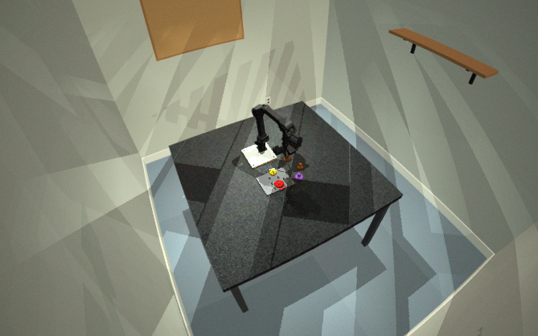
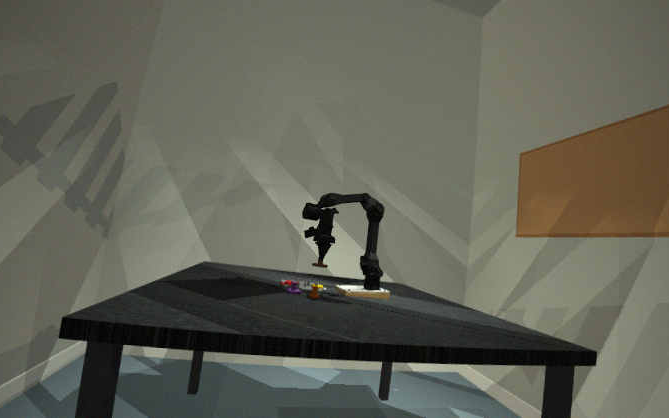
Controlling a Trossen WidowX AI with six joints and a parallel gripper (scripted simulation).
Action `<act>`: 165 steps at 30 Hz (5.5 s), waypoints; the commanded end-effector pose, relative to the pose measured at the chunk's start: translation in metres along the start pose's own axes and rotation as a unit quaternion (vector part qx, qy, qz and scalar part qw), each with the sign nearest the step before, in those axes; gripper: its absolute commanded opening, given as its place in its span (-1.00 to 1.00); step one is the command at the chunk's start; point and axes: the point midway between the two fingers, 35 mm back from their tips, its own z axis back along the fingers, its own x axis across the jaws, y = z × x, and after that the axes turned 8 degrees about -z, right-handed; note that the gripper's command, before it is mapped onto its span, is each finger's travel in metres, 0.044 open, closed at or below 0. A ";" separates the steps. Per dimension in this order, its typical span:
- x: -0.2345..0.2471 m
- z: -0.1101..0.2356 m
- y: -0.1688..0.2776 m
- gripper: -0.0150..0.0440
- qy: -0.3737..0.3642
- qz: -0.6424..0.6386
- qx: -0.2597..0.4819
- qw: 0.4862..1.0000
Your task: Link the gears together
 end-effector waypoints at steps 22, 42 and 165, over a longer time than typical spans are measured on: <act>-0.040 -0.028 -0.031 -0.49 0.001 0.002 0.002 1.000; -0.078 -0.049 -0.048 -0.49 0.004 0.002 -0.001 1.000; -0.083 -0.098 -0.049 -0.49 0.004 0.031 -0.001 1.000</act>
